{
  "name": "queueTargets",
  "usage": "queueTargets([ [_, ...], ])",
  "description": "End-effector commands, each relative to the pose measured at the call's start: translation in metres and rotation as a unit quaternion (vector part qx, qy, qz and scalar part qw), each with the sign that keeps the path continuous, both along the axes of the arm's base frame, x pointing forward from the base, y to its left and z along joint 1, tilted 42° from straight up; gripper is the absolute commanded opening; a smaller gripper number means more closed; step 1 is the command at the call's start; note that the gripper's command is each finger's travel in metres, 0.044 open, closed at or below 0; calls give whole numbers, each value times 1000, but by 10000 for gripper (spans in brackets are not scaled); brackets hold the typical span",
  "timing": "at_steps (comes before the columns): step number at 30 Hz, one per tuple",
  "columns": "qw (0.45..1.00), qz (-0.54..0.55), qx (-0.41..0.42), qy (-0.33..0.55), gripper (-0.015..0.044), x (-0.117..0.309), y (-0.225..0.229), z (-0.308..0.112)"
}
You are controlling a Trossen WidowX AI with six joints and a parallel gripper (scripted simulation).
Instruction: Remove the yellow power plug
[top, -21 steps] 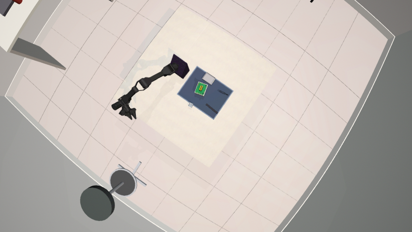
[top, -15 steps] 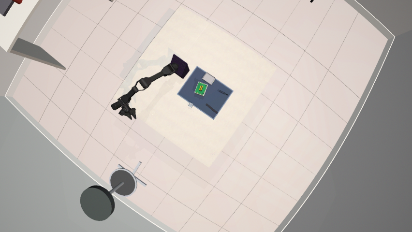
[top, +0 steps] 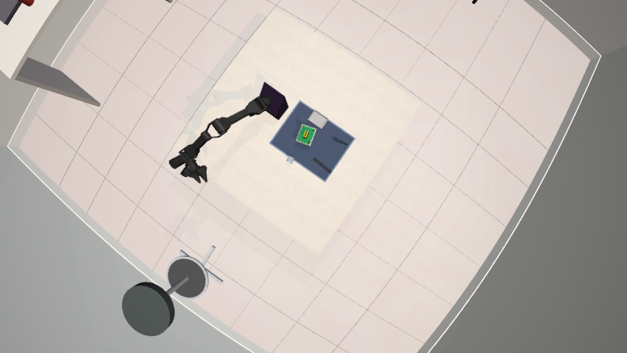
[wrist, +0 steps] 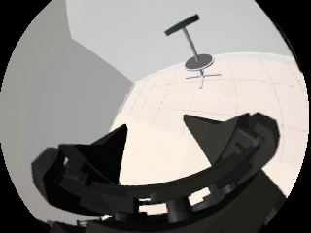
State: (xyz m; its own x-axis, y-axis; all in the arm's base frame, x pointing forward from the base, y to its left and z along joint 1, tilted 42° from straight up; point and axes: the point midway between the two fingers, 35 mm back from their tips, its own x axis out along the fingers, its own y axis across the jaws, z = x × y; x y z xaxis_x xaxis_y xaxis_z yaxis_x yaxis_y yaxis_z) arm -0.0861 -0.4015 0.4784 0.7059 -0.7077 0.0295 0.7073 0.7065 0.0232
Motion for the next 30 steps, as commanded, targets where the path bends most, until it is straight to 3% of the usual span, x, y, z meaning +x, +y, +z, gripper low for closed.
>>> queueTargets([
  [1,1000,4,17,-15,430,21,-12,-8],
  [6,994,20,92,-51,430,83,-43,-42],
  [9,995,33,89,-39,430,103,-46,-48],
  [18,996,26,72,-41,430,81,-5,0],
  [24,996,23,74,-41,430,83,-7,-1],
  [30,989,32,131,-54,430,128,-24,-30],
])
